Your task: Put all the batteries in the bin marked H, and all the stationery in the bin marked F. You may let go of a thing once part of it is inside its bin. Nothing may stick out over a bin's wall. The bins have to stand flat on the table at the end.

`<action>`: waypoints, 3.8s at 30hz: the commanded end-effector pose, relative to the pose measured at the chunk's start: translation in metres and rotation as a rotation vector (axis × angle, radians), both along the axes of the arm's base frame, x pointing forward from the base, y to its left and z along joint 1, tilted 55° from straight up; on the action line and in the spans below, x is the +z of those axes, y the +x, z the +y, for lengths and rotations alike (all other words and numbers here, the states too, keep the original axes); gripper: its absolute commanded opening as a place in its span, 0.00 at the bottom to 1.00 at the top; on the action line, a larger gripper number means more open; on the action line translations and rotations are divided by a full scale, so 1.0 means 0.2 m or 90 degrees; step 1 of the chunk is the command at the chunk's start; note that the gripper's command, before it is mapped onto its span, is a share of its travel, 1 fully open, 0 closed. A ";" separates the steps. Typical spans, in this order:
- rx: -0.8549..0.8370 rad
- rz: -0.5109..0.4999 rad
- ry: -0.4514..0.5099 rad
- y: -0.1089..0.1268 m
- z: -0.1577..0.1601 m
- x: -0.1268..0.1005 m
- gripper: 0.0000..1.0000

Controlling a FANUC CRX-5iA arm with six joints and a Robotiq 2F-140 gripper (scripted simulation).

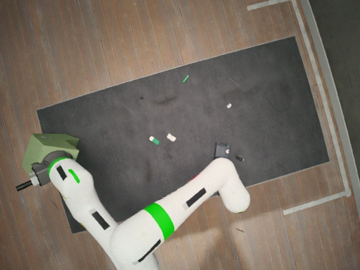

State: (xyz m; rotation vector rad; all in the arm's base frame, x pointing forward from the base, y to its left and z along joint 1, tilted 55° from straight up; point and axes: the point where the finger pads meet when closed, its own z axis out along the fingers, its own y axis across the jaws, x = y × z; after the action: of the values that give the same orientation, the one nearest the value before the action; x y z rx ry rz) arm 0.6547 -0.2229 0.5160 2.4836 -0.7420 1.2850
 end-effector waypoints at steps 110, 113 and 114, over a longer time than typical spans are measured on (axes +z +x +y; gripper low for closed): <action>0.000 0.000 0.000 0.03 0.13 0.00 0.15; 0.000 0.000 0.000 0.06 0.19 -0.01 0.15; 0.000 0.000 0.000 0.07 0.22 -0.01 0.15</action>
State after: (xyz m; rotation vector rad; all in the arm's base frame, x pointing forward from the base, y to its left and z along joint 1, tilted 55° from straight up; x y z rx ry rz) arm 0.6620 -0.1951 0.5159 2.4853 -0.7404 1.2848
